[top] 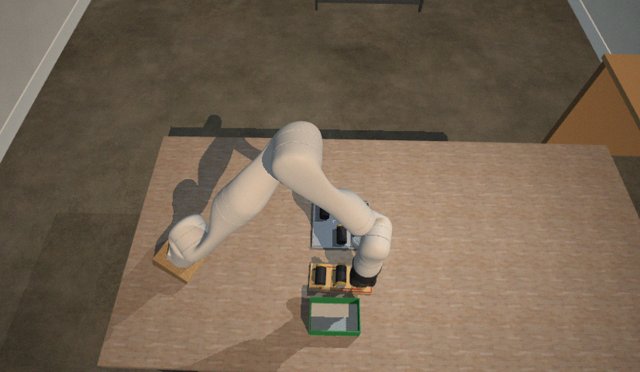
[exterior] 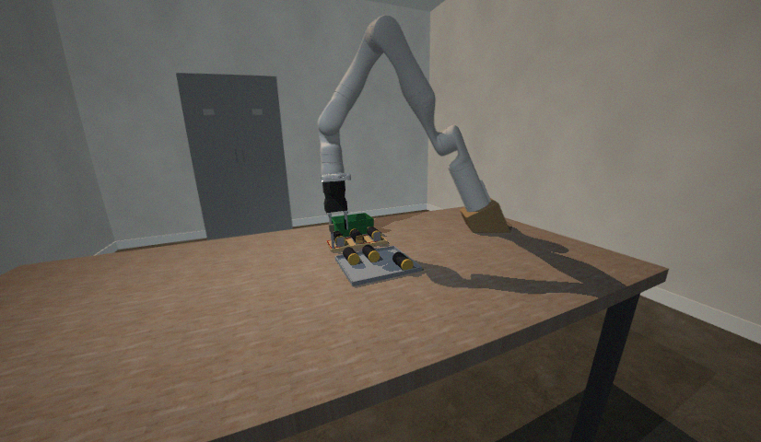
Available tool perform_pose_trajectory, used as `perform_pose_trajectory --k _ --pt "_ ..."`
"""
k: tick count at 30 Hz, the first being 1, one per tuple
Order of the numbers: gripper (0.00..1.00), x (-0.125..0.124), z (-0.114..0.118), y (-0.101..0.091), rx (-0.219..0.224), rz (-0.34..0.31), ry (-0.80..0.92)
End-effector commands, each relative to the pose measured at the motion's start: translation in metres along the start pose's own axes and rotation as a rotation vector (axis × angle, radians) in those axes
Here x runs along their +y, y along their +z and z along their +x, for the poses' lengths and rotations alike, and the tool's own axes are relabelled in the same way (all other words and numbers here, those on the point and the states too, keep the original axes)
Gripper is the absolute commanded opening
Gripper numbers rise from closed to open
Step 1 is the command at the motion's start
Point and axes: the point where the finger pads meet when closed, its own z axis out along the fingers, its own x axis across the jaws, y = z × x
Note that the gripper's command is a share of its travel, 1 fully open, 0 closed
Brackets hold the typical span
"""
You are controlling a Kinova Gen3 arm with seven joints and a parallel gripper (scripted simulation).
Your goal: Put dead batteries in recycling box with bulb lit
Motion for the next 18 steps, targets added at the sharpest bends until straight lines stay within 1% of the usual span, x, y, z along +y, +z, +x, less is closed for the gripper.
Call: perform_pose_trajectory --k 1,4,7,18 --pt "0.9 -0.011 0.006 -0.012 0.02 0.018 -0.012" --pt "0.9 -0.011 0.005 -0.023 0.02 0.018 -0.012" --pt "0.9 -0.011 0.005 -0.03 0.02 0.018 -0.012" --pt "0.9 -0.011 0.005 -0.032 0.02 0.018 -0.012"
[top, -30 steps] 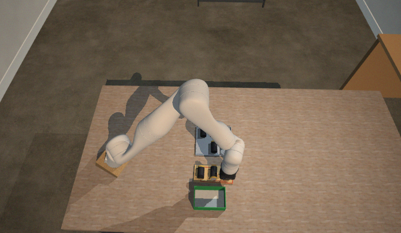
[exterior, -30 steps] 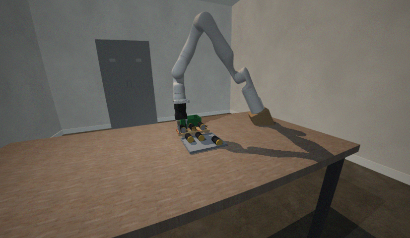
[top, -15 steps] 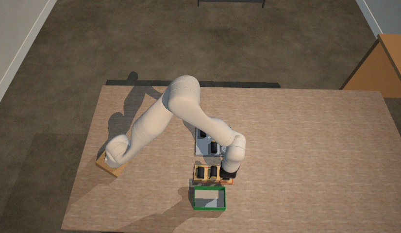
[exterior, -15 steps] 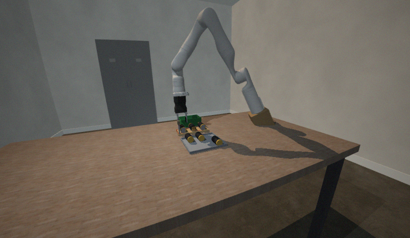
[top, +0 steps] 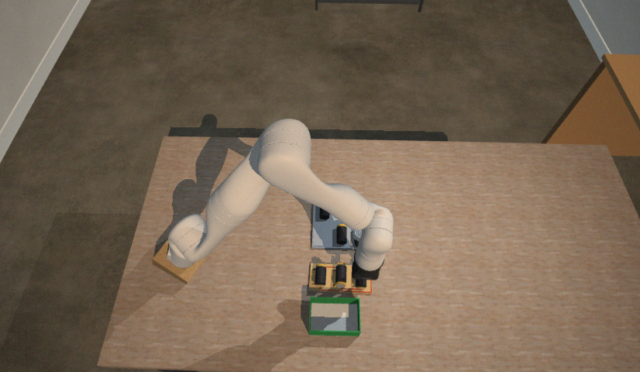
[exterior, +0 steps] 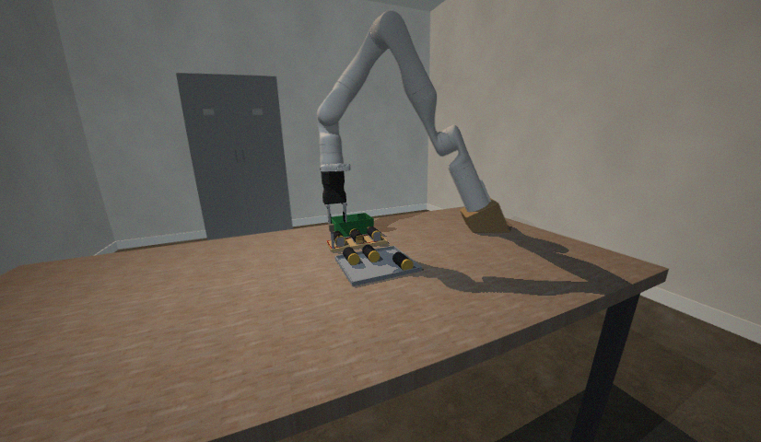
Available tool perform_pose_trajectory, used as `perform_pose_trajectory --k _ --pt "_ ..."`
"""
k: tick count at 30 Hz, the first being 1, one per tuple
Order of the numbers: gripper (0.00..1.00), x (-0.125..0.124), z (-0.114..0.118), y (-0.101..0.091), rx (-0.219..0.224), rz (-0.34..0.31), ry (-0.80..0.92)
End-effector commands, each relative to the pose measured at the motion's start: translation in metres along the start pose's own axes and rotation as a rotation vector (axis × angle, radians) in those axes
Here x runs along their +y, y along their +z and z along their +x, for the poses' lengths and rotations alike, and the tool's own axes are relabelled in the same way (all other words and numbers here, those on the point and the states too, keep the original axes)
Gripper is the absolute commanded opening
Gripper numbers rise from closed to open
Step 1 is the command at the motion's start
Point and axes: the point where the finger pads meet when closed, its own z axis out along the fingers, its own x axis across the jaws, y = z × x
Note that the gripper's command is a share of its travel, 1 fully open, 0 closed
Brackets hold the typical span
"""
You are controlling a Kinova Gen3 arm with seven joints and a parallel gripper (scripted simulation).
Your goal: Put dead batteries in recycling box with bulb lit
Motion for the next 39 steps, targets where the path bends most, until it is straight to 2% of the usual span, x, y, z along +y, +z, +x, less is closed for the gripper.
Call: perform_pose_trajectory --k 1,27,32,34,39 --pt "0.9 -0.001 0.001 -0.001 0.002 0.002 0.0" --pt "0.9 -0.001 0.001 -0.003 0.002 0.002 0.0" --pt "0.9 -0.001 0.001 -0.02 0.002 0.002 0.0" --pt "0.9 -0.001 0.001 -0.02 0.002 0.002 0.0" --pt "0.9 0.0 0.001 -0.046 0.002 0.002 0.0"
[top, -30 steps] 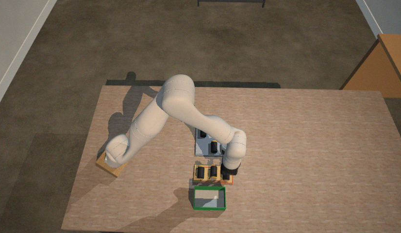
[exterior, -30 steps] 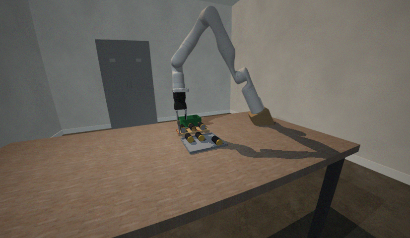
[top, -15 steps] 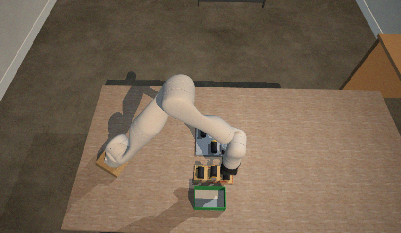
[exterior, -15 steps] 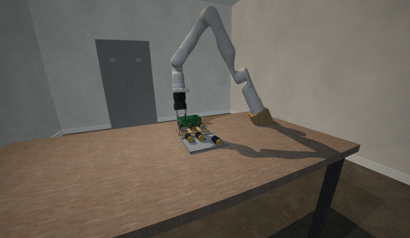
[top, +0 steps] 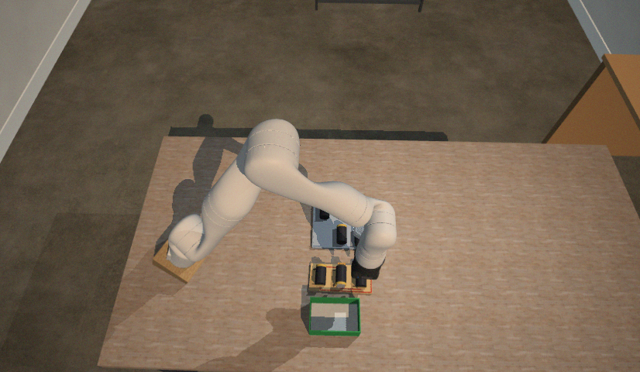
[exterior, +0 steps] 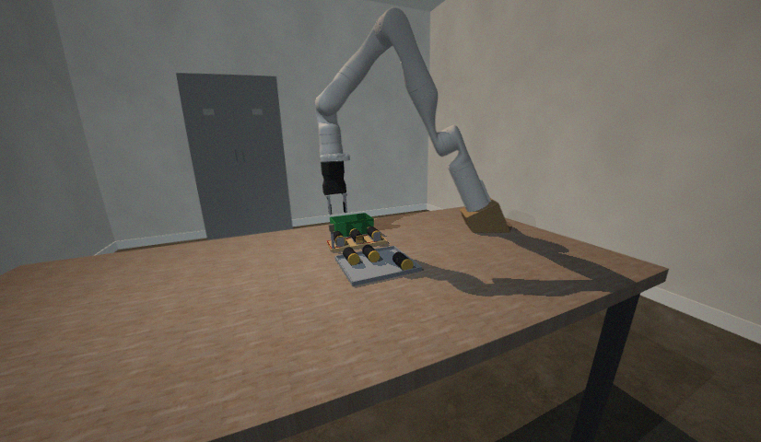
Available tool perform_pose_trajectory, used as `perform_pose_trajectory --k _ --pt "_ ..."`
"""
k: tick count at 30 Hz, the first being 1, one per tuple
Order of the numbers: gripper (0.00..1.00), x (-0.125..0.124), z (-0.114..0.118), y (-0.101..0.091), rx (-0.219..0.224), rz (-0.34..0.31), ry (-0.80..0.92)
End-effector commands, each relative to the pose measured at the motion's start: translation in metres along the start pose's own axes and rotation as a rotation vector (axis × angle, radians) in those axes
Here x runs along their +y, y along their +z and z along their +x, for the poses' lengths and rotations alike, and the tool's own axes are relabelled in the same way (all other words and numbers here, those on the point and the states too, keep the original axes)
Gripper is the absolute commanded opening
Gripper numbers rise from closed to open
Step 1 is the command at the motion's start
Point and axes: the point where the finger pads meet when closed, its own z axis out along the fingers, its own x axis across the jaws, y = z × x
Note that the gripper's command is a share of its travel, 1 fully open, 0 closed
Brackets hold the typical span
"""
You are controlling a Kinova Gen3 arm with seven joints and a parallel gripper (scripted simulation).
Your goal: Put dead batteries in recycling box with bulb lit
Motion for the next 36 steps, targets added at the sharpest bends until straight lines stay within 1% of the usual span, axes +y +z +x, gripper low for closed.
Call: perform_pose_trajectory --k 1,5,20,27,29,36 --pt "0.9 -0.01 0.005 -0.019 0.022 0.023 -0.011" --pt "0.9 -0.01 0.005 -0.027 0.022 0.023 -0.011" --pt "0.9 -0.014 0.003 -0.028 0.022 0.023 -0.011" --pt "0.9 -0.029 -0.005 -0.028 0.022 0.023 -0.011" --pt "0.9 -0.029 -0.005 -0.028 0.022 0.023 -0.011" --pt "0.9 -0.057 -0.02 -0.028 0.022 0.023 -0.011"
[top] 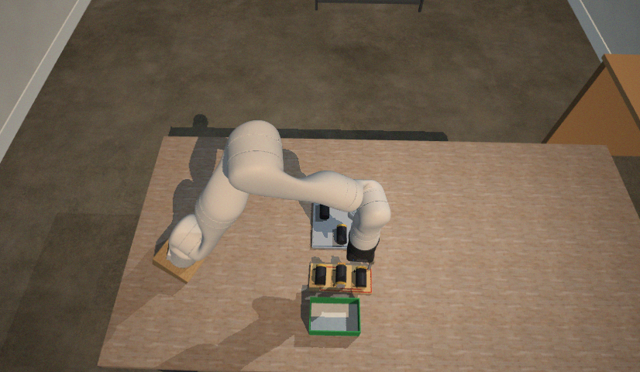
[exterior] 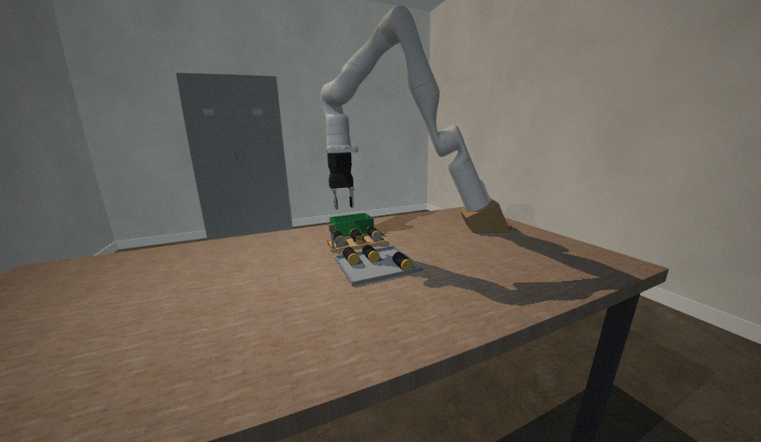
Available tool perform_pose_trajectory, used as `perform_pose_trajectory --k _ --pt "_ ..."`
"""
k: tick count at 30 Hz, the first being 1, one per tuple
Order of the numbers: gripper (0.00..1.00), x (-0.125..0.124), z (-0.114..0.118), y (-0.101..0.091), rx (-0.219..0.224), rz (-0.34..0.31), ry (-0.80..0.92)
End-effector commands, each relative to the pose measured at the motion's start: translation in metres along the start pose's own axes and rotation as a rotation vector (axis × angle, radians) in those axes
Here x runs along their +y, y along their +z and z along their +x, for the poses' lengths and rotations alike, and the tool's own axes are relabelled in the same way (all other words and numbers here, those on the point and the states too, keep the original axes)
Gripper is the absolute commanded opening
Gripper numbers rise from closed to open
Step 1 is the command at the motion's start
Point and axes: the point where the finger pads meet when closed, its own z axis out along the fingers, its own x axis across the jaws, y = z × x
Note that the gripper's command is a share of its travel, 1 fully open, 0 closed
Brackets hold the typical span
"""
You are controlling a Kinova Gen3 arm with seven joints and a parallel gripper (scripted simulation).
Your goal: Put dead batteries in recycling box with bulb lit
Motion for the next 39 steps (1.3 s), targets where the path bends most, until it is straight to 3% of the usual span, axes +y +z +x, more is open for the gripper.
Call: perform_pose_trajectory --k 1,8,10,25,39 --pt "0.9 -0.022 -0.009 -0.002 0.002 0.012 -0.024" --pt "0.9 -0.067 -0.034 -0.003 0.002 0.012 -0.024" --pt "0.9 -0.067 -0.034 -0.003 0.002 0.012 -0.024" --pt "0.9 -0.182 -0.097 -0.004 0.002 0.012 -0.024" --pt "0.9 -0.211 -0.113 -0.004 0.002 0.012 -0.024"
